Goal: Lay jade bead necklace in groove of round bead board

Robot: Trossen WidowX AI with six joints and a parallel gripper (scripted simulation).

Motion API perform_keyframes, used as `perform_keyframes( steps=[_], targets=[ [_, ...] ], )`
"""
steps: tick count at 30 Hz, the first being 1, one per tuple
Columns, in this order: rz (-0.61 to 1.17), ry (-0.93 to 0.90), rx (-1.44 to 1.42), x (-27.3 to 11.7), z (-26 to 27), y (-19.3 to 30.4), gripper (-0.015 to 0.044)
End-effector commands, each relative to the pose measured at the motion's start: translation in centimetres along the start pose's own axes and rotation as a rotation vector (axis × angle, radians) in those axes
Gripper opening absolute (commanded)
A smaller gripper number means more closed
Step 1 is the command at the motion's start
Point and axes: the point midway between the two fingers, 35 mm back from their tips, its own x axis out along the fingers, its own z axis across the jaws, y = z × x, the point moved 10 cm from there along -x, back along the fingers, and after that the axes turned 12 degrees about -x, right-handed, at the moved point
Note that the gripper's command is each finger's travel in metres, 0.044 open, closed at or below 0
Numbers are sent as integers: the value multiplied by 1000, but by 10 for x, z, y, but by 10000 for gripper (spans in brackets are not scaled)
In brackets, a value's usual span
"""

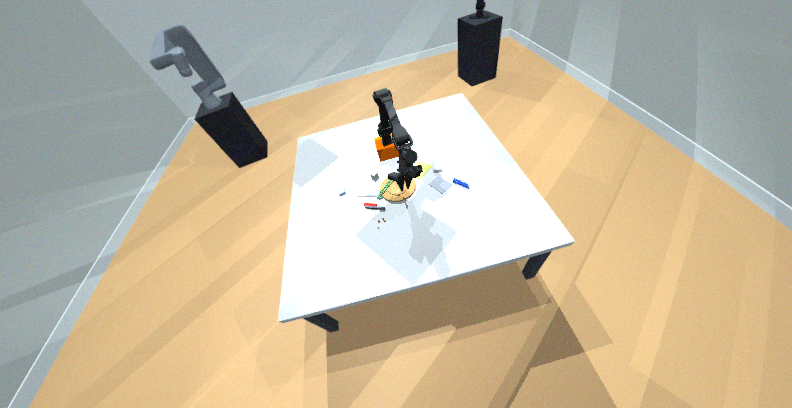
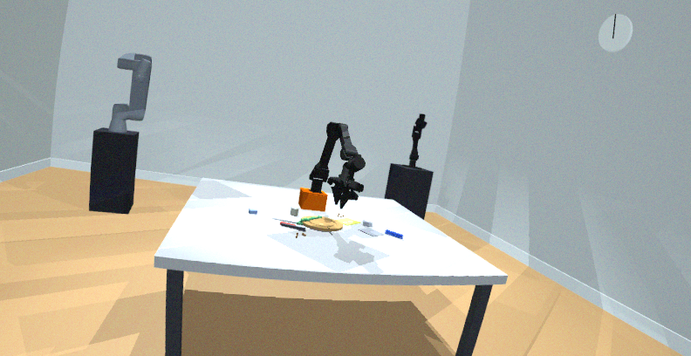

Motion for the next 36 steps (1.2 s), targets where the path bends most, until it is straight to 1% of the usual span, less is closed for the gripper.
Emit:
perform_keyframes(
  steps=[1,11,21,27,32,35,36],
  targets=[
    [54,-83,66,16,-4,23,200],
    [168,-276,285,40,-18,88,200],
    [262,-475,542,53,-21,155,200],
    [267,-487,559,54,-21,159,200],
    [267,-487,559,67,-13,161,200],
    [267,-487,559,67,-13,161,200],
    [259,-470,554,62,-19,159,200]
  ],
)
